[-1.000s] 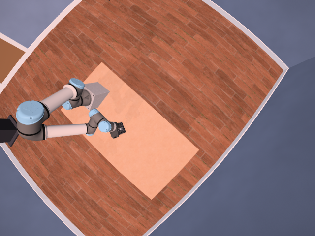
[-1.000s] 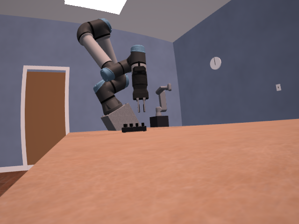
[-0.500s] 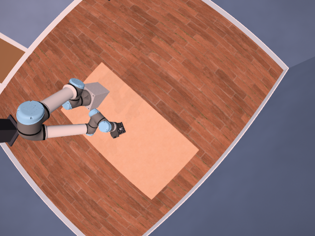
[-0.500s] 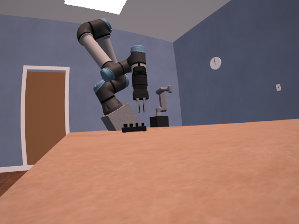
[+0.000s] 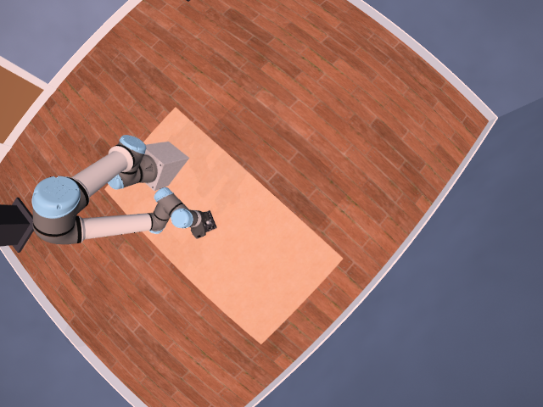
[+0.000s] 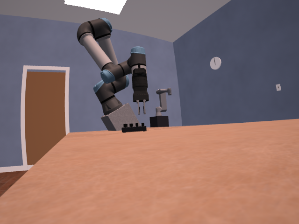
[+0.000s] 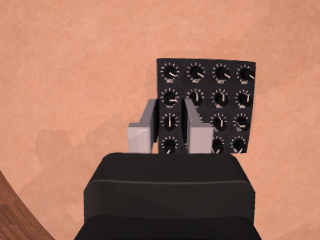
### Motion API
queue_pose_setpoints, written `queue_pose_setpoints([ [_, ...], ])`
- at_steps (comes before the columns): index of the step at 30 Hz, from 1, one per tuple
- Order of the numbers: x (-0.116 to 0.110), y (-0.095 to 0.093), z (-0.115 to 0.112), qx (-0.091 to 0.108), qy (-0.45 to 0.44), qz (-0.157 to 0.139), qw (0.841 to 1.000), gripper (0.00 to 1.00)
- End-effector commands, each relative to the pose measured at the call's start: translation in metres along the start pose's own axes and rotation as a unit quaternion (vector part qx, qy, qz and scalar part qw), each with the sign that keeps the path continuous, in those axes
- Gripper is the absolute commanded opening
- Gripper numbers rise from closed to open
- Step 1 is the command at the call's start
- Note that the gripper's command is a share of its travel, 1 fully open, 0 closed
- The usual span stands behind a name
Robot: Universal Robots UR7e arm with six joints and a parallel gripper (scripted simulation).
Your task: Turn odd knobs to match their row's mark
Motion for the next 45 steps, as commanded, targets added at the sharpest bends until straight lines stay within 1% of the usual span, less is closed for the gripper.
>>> queue_pose_setpoints([
  [1,0.0,-0.006,0.0,0.0,0.0,0.001,1.0,0.46],
  [23,0.001,-0.03,0.0,0.0,0.0,0.001,1.0,0.46],
  [45,0.001,-0.033,0.0,0.0,0.0,0.001,1.0,0.46],
])
Point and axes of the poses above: the point where the finger pads meet when closed, its own y axis back along the fingers, its own z axis across the jaws, x = y × z, the point moved 8 cm from there along y, back along the fingers, and after that the axes turned 7 degrees about y, right-handed, at the moved point
